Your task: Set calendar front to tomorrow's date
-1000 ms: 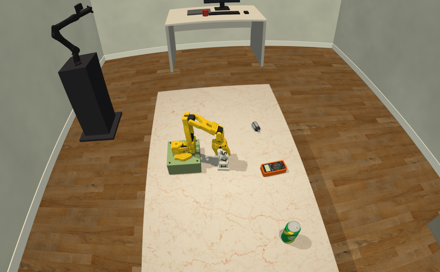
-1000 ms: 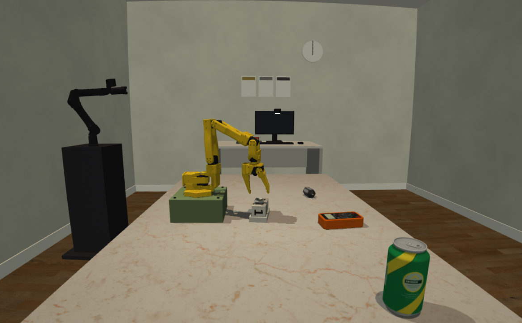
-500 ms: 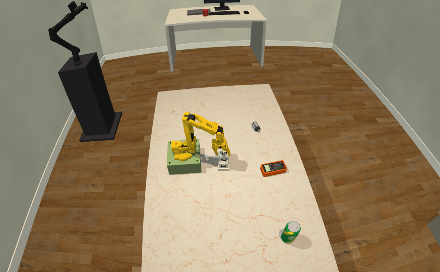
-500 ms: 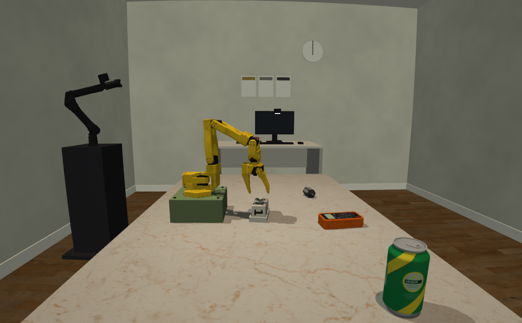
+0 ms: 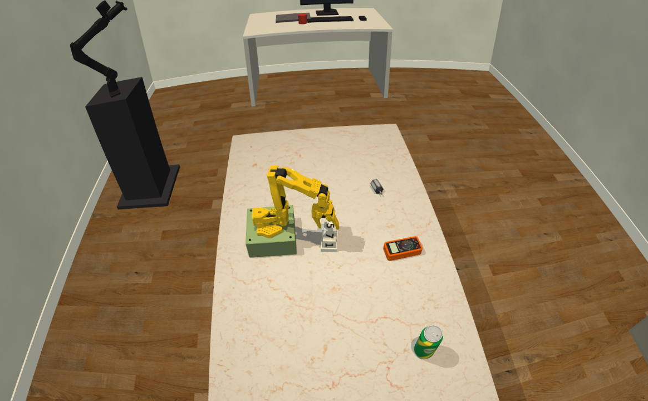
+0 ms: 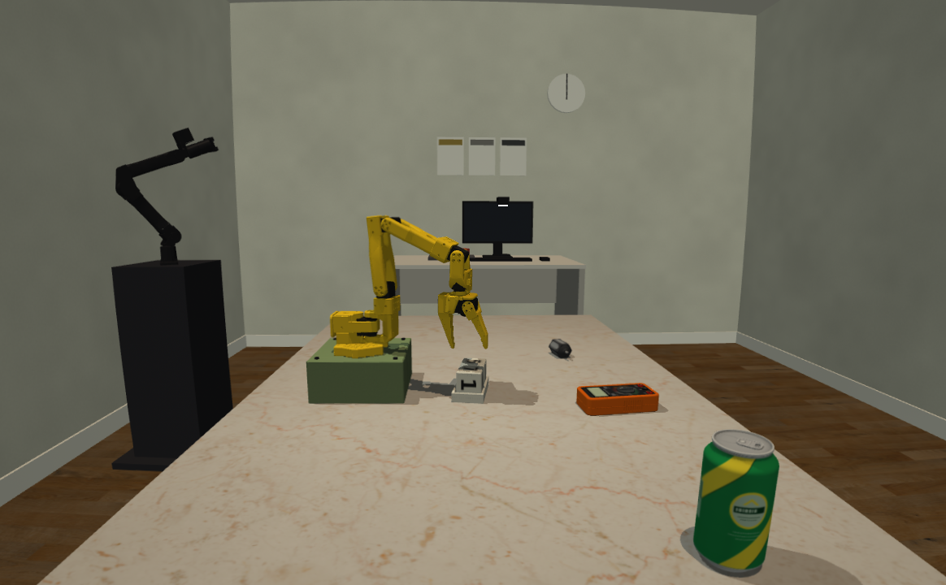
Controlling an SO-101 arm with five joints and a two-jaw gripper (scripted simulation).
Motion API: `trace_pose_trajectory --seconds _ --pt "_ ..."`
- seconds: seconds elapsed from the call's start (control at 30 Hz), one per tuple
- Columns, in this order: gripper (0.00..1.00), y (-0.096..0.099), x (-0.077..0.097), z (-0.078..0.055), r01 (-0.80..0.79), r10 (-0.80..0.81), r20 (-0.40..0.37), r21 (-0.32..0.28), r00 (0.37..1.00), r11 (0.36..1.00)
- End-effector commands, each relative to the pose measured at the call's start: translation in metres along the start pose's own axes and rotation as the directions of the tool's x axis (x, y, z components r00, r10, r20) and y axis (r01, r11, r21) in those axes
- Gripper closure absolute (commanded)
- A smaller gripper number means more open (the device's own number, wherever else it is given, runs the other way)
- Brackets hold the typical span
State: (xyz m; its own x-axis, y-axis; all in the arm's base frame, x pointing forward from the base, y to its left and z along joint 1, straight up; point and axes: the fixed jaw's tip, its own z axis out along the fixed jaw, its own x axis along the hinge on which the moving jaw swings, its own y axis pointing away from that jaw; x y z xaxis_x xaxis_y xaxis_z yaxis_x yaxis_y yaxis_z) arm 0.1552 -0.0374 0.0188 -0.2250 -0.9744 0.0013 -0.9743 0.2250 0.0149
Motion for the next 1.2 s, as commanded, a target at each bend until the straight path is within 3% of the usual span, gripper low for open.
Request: trace_pose_trajectory --seconds 0.0,0.5,0.9,0.97,1.03,1.17 --pt "0.64 0.001 -0.003 -0.004 -0.05 0.05 0.002 0.01 0.999 0.999" --pt "0.64 0.01 -0.014 -0.014 -0.387 0.387 0.005 0.009 0.922 0.922" --pt "0.64 0.02 -0.025 -0.024 -0.725 0.725 0.008 0.006 0.689 0.689" --pt "0.64 0.022 -0.026 -0.026 -0.769 0.769 0.008 0.006 0.639 0.639" --pt "0.64 0.022 -0.026 -0.026 -0.769 0.769 0.008 0.006 0.639 0.639" --pt "0.64 0.025 -0.029 -0.028 -0.841 0.841 0.009 0.005 0.541 0.54"
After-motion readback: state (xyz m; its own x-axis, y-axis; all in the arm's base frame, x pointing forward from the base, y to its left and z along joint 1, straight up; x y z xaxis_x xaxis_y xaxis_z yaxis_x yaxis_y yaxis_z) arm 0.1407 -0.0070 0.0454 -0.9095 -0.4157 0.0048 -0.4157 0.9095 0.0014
